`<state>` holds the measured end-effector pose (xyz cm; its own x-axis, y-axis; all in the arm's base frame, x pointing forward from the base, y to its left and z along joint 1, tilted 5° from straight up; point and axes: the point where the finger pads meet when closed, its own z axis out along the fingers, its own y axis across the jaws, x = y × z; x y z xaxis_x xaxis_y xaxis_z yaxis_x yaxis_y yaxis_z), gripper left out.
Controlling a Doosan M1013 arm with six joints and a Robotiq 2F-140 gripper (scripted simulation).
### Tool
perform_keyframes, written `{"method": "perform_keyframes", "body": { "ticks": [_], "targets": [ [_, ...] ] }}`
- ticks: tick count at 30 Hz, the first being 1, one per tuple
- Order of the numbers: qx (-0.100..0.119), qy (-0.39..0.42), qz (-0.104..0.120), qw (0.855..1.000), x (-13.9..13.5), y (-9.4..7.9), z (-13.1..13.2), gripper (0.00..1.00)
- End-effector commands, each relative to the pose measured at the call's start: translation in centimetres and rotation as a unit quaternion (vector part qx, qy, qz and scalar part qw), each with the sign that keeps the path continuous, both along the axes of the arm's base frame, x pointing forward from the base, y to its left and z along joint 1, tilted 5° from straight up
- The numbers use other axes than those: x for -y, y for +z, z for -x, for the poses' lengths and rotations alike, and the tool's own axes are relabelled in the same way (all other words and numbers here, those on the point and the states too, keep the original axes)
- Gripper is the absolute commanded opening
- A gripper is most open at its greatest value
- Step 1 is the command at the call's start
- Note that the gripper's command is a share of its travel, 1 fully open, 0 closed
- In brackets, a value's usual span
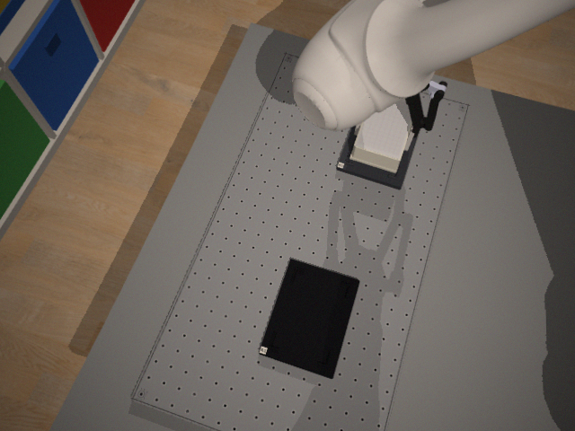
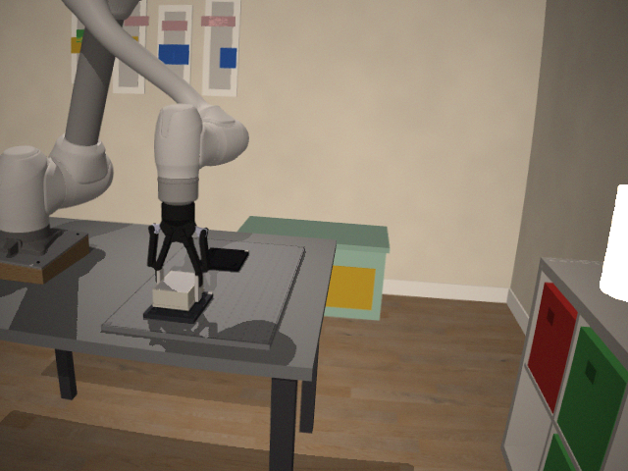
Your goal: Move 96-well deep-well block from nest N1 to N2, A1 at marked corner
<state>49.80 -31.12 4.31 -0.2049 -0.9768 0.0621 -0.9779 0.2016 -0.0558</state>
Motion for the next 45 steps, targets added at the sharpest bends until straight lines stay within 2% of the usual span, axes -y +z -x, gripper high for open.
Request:
{"method": "perform_keyframes", "body": {
  "ticks": [1,45],
  "targets": [
    [0.0,0.0,0.0,1.0,0.0,-0.03,0.0,0.0],
    [0.0,0.0,0.0,1.0,0.04,-0.66,-0.03,0.0]
  ]
}}
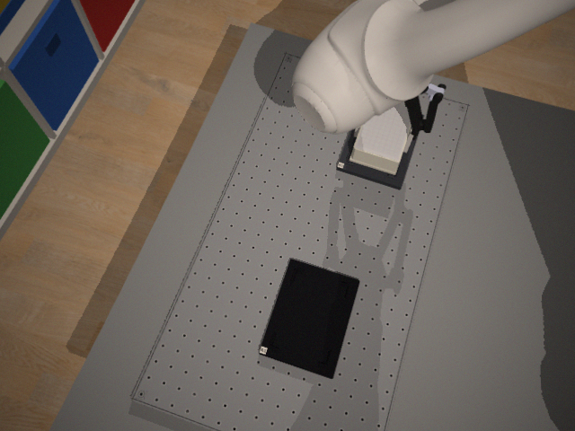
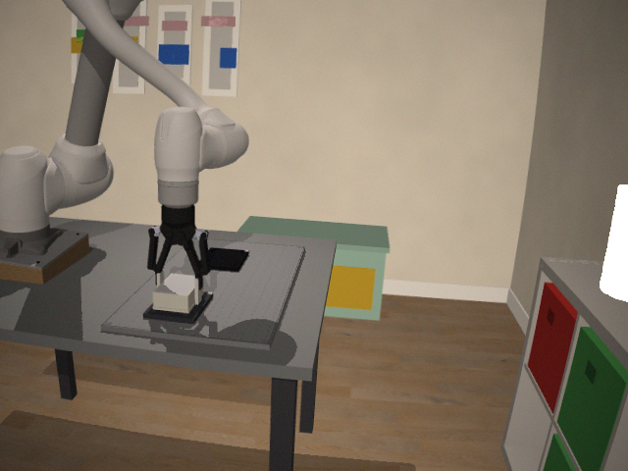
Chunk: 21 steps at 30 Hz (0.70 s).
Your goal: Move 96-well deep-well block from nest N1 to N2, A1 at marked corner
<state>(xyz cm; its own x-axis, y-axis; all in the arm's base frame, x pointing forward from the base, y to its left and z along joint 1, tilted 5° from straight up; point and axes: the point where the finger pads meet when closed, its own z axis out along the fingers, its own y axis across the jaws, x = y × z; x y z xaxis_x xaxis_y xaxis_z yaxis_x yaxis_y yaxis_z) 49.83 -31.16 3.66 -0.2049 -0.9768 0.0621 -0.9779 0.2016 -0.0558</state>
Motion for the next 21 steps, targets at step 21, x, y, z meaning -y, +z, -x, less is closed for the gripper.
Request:
{"method": "perform_keyframes", "body": {
  "ticks": [21],
  "targets": [
    [0.0,0.0,0.0,1.0,0.02,-0.32,-0.02,0.0]
  ]
}}
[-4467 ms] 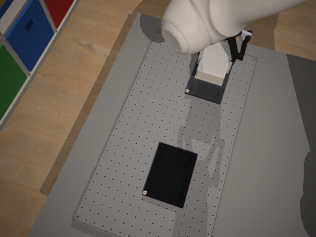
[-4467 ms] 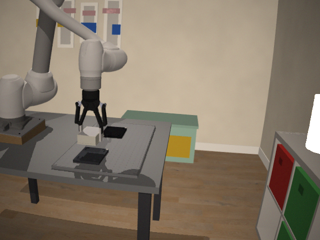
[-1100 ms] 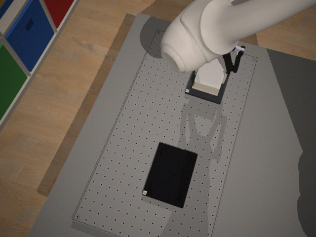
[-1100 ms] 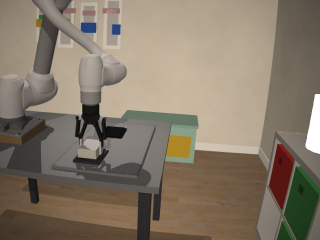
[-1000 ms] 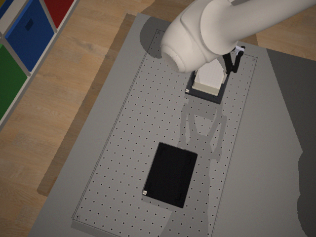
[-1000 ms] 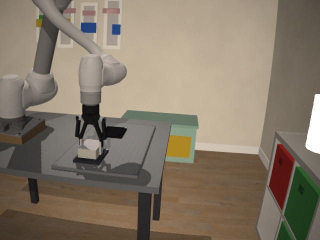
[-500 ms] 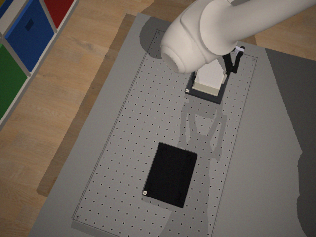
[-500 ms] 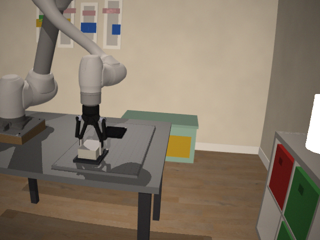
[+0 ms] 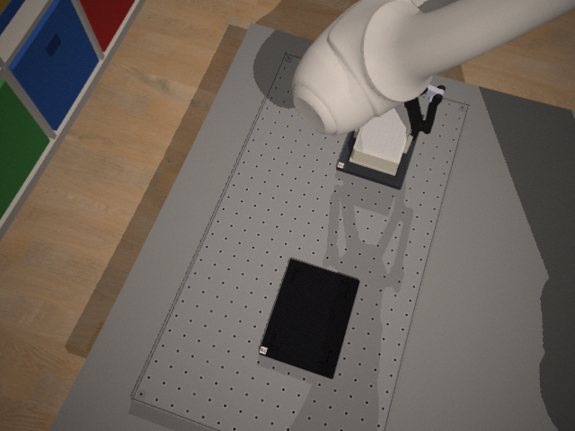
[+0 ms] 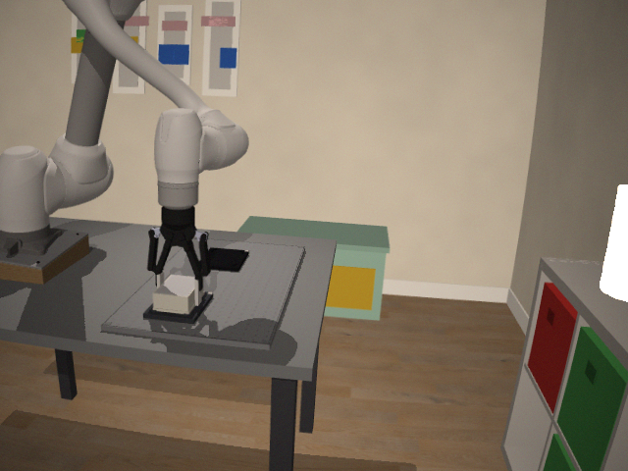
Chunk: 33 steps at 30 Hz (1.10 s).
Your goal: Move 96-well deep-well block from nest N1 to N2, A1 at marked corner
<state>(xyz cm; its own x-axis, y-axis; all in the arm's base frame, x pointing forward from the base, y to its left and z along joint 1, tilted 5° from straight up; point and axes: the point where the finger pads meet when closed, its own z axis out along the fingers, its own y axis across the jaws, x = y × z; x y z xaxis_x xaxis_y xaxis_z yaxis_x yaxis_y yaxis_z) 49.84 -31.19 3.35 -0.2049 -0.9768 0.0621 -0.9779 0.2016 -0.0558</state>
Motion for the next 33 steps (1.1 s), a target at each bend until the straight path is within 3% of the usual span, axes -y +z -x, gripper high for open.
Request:
{"method": "perform_keyframes", "body": {
  "ticks": [1,4,5,25,33],
  "targets": [
    [0.0,0.0,0.0,1.0,0.0,0.0,0.0,0.0],
    [0.0,0.0,0.0,1.0,0.0,-0.1,0.0,0.0],
    [0.0,0.0,0.0,1.0,0.0,-0.1,0.0,1.0],
    [0.0,0.0,0.0,1.0,0.0,-0.1,0.0,1.0],
    [0.0,0.0,0.0,1.0,-0.1,1.5,0.1,1.0]
  ]
}}
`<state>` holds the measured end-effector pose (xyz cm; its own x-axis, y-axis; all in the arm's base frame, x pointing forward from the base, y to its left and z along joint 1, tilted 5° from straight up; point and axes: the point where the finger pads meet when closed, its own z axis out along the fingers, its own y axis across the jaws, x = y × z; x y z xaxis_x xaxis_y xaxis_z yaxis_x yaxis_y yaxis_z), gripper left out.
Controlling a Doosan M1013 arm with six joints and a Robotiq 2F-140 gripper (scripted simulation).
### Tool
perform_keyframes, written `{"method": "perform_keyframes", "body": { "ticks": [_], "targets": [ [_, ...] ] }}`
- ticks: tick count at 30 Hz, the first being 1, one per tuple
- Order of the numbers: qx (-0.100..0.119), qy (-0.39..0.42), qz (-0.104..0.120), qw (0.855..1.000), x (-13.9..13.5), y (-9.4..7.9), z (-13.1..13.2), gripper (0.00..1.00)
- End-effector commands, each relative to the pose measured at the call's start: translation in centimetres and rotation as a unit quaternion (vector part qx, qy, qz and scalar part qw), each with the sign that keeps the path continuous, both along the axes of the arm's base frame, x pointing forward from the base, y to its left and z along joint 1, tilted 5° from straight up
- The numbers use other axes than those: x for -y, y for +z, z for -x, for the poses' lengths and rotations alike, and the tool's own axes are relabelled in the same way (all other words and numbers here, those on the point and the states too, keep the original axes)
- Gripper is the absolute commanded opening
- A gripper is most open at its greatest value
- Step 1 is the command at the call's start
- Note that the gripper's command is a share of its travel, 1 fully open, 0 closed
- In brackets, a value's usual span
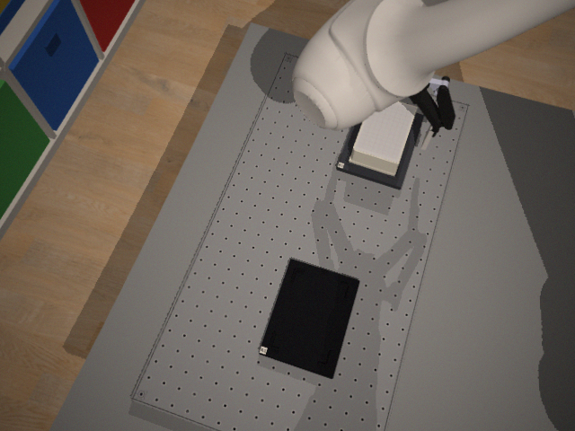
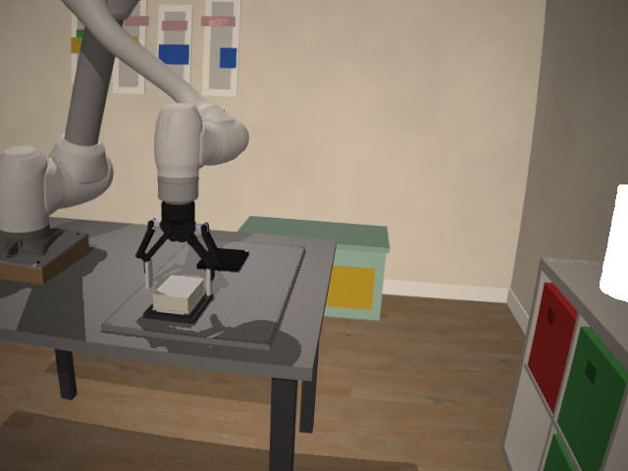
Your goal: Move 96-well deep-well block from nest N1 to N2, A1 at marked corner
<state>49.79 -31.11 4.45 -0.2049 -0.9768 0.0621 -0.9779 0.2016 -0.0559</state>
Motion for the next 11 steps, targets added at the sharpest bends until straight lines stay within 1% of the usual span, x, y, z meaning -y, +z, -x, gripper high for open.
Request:
{"method": "perform_keyframes", "body": {
  "ticks": [1,7,11],
  "targets": [
    [0.0,0.0,0.0,1.0,-0.1,0.6,0.0,1.0],
    [0.0,0.0,0.0,1.0,-0.2,2.2,0.1,1.0],
    [0.0,0.0,0.0,1.0,-0.2,2.2,0.1,1.0]
  ]
}}
